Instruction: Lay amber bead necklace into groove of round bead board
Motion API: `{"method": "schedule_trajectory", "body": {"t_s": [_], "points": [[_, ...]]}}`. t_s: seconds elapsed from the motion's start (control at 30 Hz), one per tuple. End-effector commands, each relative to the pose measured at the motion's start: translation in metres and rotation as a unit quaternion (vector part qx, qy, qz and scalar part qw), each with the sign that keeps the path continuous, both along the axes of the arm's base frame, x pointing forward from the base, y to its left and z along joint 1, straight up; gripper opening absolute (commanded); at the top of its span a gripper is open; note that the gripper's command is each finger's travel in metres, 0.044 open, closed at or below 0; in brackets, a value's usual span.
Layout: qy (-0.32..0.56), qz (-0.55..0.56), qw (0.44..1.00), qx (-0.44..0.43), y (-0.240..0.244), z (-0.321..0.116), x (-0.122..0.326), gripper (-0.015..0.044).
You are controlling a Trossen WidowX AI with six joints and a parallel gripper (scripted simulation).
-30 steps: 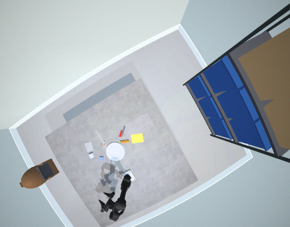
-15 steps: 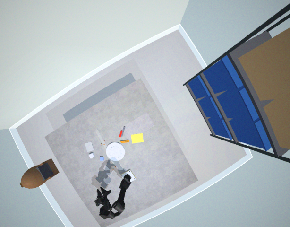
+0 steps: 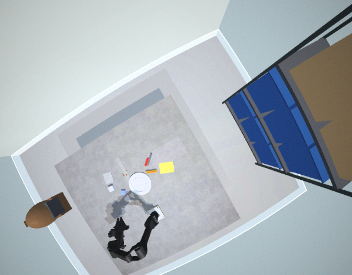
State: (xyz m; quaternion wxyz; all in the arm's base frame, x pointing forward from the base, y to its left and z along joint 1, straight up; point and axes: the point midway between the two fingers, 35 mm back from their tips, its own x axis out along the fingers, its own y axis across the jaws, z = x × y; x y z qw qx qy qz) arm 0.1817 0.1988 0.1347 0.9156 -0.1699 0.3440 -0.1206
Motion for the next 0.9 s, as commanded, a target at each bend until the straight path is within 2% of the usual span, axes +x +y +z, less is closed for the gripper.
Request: {"method": "schedule_trajectory", "body": {"t_s": [0.0, 0.4, 0.87], "points": [[0.05, -0.017, 0.998, -0.032, -0.01, -0.005, 0.019, 0.02], [0.192, -0.047, 0.977, -0.082, -0.052, -0.019, 0.071, 0.02], [0.333, -0.044, 0.939, -0.071, -0.118, -0.031, 0.125, 0.02]]}}
